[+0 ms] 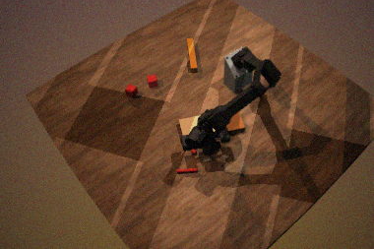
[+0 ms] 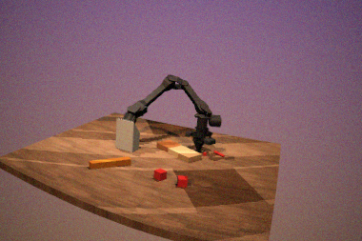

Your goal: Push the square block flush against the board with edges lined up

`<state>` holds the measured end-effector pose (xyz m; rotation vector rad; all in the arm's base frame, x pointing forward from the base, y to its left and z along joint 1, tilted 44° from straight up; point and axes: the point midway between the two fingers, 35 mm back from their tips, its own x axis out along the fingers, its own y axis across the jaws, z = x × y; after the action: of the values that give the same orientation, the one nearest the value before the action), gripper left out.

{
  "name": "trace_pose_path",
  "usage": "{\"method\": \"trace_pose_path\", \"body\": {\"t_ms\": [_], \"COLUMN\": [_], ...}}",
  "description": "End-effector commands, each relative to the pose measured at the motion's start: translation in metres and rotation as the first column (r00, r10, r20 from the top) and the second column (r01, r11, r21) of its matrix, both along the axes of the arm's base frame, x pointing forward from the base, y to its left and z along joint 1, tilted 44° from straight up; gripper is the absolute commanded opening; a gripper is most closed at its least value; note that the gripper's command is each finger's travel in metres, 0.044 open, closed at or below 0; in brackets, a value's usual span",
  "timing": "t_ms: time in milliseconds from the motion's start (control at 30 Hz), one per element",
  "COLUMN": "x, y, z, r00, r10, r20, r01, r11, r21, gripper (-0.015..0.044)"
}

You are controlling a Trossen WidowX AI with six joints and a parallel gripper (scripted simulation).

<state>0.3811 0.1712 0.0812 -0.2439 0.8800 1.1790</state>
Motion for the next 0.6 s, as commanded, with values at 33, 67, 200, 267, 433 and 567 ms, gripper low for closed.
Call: {"method": "trace_pose_path", "body": {"t_ms": [33,67,200,267,433,567], "x": [-0.002,-0.004,-0.006,-0.006,-0.015,-0.044], "y": [-0.02,-0.031,-0.039,-0.039,-0.071,-0.114], "z": [0.018,0.029,0.038,0.038,0.003,-0.041], "r00": [1.0,1.0,1.0,1.0,1.0,1.0], "r10": [-0.002,-0.003,-0.004,-0.004,-0.014,-0.007], "r20": [-0.002,-0.003,-0.004,-0.004,-0.004,-0.007], "r01": [0.002,0.003,0.004,0.004,0.014,0.006], "r11": [1.0,1.0,1.0,1.0,1.0,1.0], "r21": [-0.004,-0.004,-0.005,-0.005,-0.021,-0.029], "gripper": [0.0,0.0,0.0,0.0,0.0,0.0]}}
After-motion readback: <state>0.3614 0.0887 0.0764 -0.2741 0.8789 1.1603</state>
